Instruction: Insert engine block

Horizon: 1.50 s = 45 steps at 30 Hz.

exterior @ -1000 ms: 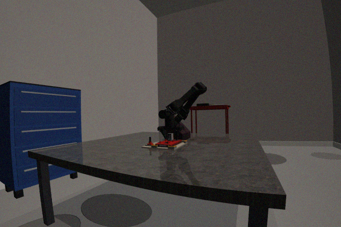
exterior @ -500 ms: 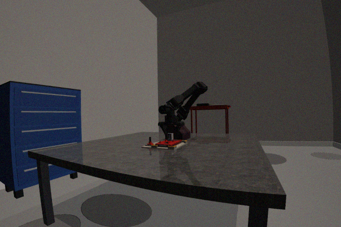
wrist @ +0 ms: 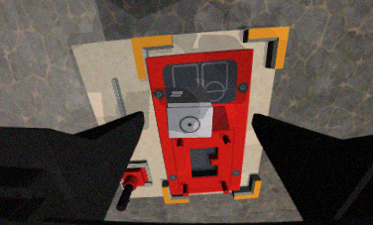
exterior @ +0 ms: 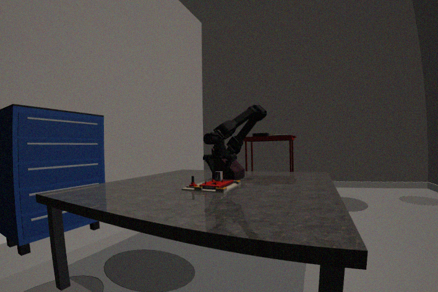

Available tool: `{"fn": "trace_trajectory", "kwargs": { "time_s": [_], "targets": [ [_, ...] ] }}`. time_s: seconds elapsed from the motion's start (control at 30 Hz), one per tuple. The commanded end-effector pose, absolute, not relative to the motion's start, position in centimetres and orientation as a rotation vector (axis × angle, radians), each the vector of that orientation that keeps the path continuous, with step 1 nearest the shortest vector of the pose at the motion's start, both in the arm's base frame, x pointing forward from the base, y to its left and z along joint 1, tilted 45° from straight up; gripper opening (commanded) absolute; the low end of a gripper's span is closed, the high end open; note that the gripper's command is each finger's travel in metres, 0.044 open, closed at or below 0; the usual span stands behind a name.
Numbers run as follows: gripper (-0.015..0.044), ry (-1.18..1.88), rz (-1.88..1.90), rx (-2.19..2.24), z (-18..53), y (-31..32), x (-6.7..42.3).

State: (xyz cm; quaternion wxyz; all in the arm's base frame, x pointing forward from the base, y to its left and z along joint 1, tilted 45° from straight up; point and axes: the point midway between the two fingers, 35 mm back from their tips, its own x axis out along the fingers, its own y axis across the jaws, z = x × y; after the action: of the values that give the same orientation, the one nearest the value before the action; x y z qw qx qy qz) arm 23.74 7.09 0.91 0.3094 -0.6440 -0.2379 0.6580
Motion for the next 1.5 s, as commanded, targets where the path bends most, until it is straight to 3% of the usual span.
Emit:
{"fn": "trace_trajectory", "kwargs": {
  "time_s": [0.0, 0.77, 1.47],
  "targets": [
    [0.0440, -0.626, 1.738, -1.700, 0.9, 7.1, 23.7],
    [0.0440, -1.356, 1.614, -2.146, 1.4, 6.5, 23.8],
    [0.0440, -2.193, 1.226, -2.476, 2.1, 5.9, 23.8]
  ]
}}
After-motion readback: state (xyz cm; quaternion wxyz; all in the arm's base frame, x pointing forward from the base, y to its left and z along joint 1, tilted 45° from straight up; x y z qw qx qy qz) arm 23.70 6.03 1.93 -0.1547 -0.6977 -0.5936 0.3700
